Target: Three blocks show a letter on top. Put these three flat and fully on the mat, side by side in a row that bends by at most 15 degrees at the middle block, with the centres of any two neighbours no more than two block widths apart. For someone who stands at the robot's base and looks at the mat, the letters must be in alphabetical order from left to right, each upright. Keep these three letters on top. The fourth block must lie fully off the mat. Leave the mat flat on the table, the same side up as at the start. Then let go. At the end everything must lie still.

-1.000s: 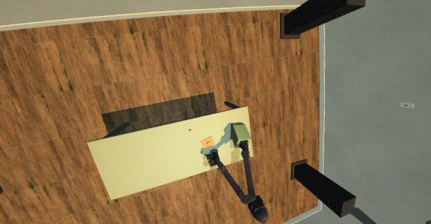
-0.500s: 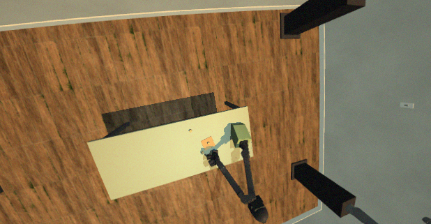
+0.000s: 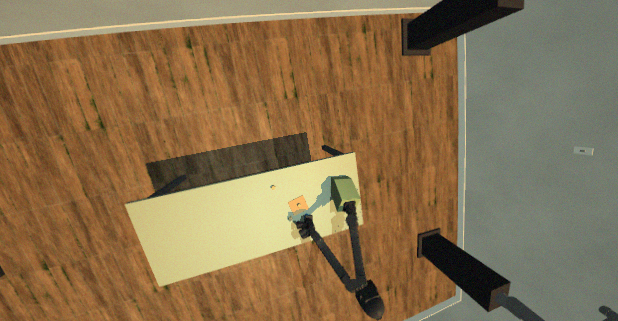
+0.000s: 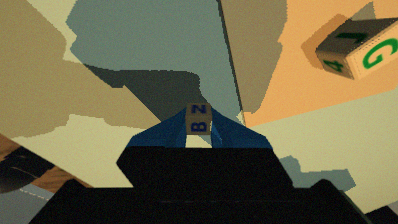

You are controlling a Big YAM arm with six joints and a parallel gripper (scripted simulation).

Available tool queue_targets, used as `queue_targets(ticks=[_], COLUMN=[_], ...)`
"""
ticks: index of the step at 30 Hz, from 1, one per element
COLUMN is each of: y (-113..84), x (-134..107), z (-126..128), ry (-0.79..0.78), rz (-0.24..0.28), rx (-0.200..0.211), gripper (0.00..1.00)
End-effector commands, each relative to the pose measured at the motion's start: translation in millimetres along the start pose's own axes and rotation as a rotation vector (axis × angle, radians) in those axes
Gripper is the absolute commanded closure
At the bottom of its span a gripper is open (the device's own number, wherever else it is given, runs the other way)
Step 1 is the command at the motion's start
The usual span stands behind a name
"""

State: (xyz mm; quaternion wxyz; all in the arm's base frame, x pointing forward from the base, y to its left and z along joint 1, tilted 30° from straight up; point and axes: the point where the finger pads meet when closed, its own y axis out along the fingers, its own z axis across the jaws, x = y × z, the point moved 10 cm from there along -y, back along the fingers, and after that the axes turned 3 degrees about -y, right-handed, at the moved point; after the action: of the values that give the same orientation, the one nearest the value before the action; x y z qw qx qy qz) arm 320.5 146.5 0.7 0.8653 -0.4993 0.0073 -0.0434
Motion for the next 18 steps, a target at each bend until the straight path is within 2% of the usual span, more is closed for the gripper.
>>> queue_targets(ticks=[1,14,18], y=[-5.6,-6.0,-15.9], x=[6,6,5], z=[10,10,0], ry=[-0.014,-0.014,-0.001], rz=[-0.03,-0.03,-0.024], rx=[0.014,0.014,0.005], gripper=[0.78,0.78,0.78])
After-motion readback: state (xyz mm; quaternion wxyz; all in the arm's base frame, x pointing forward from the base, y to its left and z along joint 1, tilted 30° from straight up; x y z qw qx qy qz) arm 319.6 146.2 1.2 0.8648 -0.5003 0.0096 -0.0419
